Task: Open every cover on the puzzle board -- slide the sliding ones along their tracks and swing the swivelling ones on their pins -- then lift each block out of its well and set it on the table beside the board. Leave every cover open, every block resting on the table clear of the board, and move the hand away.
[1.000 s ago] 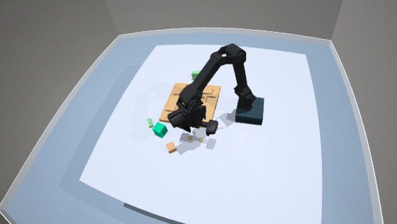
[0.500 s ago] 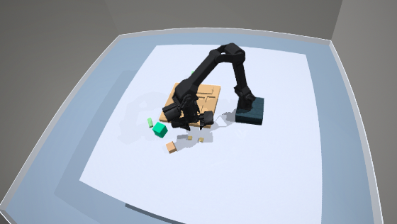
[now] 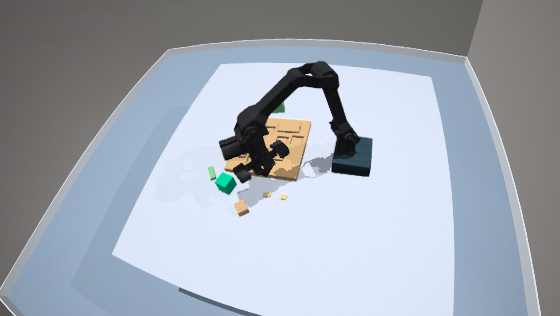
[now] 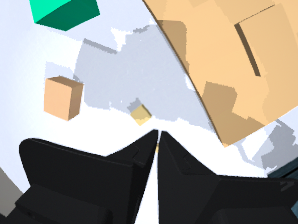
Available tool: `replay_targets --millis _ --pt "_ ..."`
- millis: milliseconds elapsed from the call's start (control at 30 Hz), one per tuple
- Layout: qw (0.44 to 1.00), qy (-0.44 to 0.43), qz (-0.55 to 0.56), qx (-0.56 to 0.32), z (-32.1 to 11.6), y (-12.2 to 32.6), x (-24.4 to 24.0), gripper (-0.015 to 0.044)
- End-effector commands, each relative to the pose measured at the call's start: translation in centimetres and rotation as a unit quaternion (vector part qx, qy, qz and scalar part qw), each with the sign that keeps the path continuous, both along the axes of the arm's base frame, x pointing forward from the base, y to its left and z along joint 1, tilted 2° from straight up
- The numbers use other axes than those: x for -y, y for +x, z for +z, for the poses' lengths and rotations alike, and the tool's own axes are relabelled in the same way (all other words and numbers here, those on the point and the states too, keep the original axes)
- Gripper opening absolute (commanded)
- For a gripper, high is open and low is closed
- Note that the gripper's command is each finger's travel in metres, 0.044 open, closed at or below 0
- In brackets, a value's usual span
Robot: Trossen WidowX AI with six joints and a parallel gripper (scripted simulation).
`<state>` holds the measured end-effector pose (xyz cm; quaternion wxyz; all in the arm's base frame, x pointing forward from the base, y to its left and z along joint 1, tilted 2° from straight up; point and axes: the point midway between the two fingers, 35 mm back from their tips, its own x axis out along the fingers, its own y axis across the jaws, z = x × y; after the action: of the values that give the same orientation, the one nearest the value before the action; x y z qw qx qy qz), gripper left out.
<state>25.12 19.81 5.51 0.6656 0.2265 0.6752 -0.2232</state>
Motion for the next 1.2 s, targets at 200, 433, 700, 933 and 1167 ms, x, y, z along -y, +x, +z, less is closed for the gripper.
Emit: replay_targets --millis 200,433,700,933,1167 --pt "0.964 -0.005 0.265 0.004 0.0 7.4 6.8 0.0" --pt "0.956 -0.007 0.295 0.005 -0.1 9.7 10.0 0.0" --pt "0.954 -0.007 0.301 0.005 -0.1 10.2 10.7 0.0" --pt "0.887 -0.005 0.462 0.004 -0.1 10.3 10.6 0.0" --pt "0.68 -0.002 0.733 0.003 -0.1 10.4 10.7 0.0"
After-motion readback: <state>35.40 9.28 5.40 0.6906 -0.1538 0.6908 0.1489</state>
